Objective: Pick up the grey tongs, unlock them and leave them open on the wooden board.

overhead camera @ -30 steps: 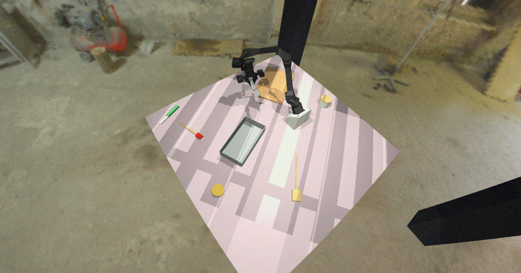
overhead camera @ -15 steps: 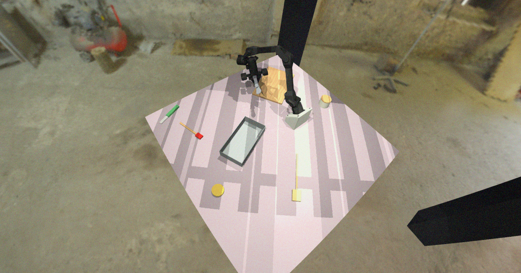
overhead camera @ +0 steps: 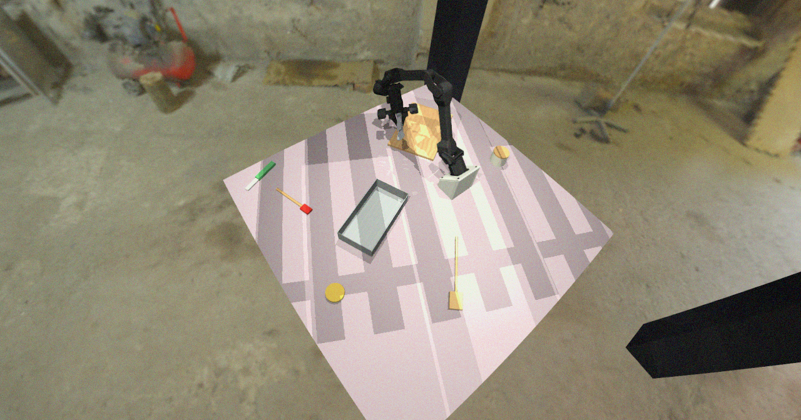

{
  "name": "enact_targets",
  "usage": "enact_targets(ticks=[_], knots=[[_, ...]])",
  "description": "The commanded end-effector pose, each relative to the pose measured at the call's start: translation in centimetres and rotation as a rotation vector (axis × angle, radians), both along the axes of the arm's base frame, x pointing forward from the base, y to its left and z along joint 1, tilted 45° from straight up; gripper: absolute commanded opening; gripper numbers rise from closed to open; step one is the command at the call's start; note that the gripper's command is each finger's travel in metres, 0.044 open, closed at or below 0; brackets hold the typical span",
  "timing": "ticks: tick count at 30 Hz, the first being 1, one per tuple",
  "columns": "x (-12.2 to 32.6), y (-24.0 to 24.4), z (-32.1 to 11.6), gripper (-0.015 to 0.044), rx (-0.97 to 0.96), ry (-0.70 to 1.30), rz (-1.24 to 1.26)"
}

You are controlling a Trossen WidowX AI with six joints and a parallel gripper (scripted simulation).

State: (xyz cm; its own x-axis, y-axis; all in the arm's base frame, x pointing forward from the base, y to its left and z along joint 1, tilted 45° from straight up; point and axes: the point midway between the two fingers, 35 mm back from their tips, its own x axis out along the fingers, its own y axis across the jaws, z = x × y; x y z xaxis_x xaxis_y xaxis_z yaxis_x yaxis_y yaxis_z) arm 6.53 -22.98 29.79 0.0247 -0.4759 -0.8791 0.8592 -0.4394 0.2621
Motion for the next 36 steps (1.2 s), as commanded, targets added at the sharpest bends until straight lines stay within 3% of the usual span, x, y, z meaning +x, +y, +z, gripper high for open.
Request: enact_targets(ticks=[1,36], knots=[[-0.9,0.0,0.0,-0.0150,0.005,-0.021,-0.012],[-9.2,0.5,0.9,-0.0150,-0.065,-0.211,-0.179]])
